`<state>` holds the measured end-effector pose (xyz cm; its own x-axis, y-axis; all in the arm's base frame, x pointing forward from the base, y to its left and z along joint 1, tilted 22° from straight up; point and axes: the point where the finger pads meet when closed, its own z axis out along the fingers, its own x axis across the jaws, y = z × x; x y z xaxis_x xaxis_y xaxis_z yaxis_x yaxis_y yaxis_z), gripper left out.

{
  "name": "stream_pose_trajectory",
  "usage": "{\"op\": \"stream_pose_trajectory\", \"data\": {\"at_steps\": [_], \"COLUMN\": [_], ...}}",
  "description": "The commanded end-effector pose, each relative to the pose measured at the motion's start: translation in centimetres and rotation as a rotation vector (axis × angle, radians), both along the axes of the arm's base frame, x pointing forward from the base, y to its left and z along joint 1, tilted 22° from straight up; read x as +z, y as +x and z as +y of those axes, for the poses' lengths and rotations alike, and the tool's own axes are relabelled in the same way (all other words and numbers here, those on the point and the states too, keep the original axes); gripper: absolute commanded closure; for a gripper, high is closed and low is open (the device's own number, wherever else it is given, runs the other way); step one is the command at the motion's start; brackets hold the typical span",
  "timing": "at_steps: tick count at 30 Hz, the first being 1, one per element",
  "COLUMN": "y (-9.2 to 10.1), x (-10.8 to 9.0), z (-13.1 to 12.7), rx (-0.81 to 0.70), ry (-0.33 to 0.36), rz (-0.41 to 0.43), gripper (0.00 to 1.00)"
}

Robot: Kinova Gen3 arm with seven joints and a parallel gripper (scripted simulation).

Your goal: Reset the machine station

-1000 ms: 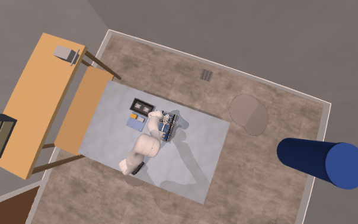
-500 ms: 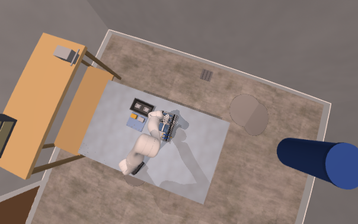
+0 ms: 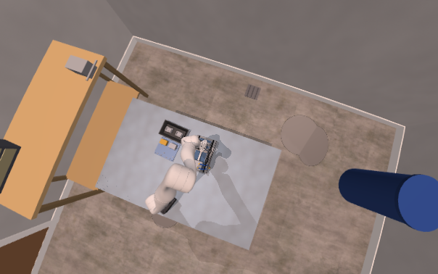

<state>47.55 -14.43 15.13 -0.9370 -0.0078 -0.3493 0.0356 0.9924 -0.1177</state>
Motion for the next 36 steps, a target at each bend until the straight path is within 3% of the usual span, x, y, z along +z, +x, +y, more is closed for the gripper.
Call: {"op": "stream_pose_trajectory", "data": {"at_steps": [1, 16, 29, 36], "y": [0.0, -0.8, -2.1, -2.4], "x": [0.1, 2.3, 5.8, 6.7], "z": [0.0, 0.3, 0.8, 0.9], "rx": [0.0, 0.0, 0.0, 0.0], "ry": [-0.001, -0.001, -0.001, -0.001], "rz": [-0.002, -0.002, -0.002, -0.002], "gripper": [0.0, 0.0, 0.0, 0.0]}}
